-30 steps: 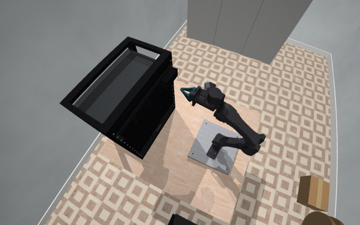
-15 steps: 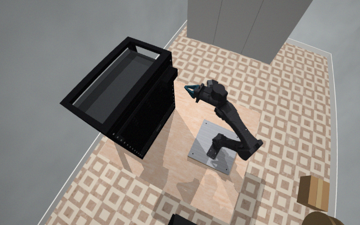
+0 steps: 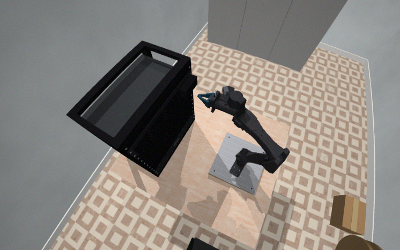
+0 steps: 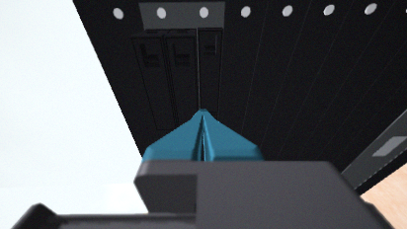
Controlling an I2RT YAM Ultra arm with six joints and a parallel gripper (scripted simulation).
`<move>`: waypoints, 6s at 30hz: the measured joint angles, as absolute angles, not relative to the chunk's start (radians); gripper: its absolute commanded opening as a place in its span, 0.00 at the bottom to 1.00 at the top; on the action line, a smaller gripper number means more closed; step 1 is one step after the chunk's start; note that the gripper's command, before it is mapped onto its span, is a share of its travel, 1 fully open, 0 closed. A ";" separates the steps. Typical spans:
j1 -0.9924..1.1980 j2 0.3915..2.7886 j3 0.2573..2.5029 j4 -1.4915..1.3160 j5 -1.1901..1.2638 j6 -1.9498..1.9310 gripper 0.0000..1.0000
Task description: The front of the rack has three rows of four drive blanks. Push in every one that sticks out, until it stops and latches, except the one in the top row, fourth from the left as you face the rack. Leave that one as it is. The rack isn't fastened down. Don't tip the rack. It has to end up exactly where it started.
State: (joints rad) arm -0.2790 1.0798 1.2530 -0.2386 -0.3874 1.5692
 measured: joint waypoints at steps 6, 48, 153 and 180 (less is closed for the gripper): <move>-0.242 1.188 1.272 -0.203 -0.344 1.571 0.00; -0.236 1.193 1.386 -0.249 -0.319 1.571 0.00; -0.204 1.305 1.478 -0.271 -0.302 1.571 0.00; -0.204 1.320 1.496 -0.281 -0.306 1.571 0.00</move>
State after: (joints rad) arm -0.2039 1.3201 1.4956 -0.2806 -0.3061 1.5715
